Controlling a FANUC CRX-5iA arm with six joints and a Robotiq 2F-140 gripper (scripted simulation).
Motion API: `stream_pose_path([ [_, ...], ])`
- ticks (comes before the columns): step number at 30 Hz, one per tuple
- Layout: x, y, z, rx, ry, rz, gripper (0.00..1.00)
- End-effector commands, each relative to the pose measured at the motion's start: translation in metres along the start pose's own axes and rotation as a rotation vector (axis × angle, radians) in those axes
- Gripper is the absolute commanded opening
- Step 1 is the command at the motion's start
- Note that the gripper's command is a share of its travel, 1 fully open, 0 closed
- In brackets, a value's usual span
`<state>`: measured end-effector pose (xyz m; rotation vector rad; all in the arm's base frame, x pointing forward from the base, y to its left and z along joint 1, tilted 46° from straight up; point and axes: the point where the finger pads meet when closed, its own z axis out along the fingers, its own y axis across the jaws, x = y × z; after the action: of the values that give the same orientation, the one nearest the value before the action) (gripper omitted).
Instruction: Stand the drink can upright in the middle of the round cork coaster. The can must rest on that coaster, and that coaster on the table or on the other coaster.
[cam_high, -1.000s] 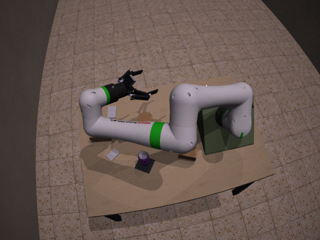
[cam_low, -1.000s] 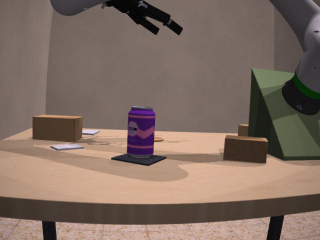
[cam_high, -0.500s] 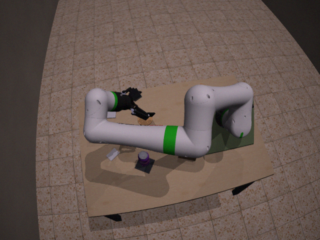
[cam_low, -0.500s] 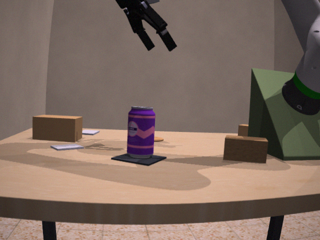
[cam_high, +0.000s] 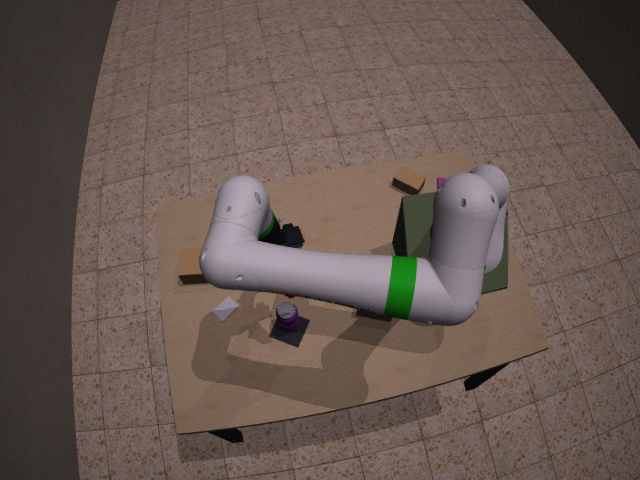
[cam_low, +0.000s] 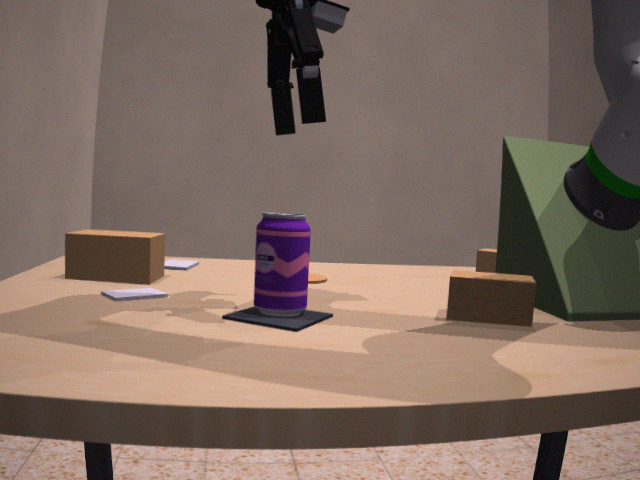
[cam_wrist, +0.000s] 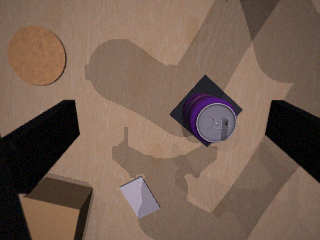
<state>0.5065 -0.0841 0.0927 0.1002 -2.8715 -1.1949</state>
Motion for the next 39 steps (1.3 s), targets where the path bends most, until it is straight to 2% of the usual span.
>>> stream_pose_path([
  [1,-0.028,0.054,0.033,0.002,-0.171,0.014,1.0],
  [3,-0.028,0.054,0.033,0.002,-0.171,0.014,1.0],
  [4,-0.033,0.062,0.039,0.002,-0.171,0.014,1.0],
  [12,-0.033,0.062,0.04,0.002,-0.171,0.014,1.0],
  [14,-0.036,0.063,0.059,0.002,-0.171,0.013,1.0],
  [17,-0.045,0.063,0.116,0.003,-0.171,0.013,1.0],
  [18,-0.047,0.062,0.128,0.003,-0.171,0.013,1.0],
  [20,-0.047,0.062,0.128,0.003,-0.171,0.013,1.0],
  [22,-0.049,0.062,0.138,0.003,-0.171,0.013,1.0],
  [31,-0.049,0.062,0.138,0.003,-0.171,0.013,1.0],
  [32,-0.049,0.062,0.138,0.003,-0.171,0.013,0.1],
  [39,-0.049,0.062,0.138,0.003,-0.171,0.013,0.1],
])
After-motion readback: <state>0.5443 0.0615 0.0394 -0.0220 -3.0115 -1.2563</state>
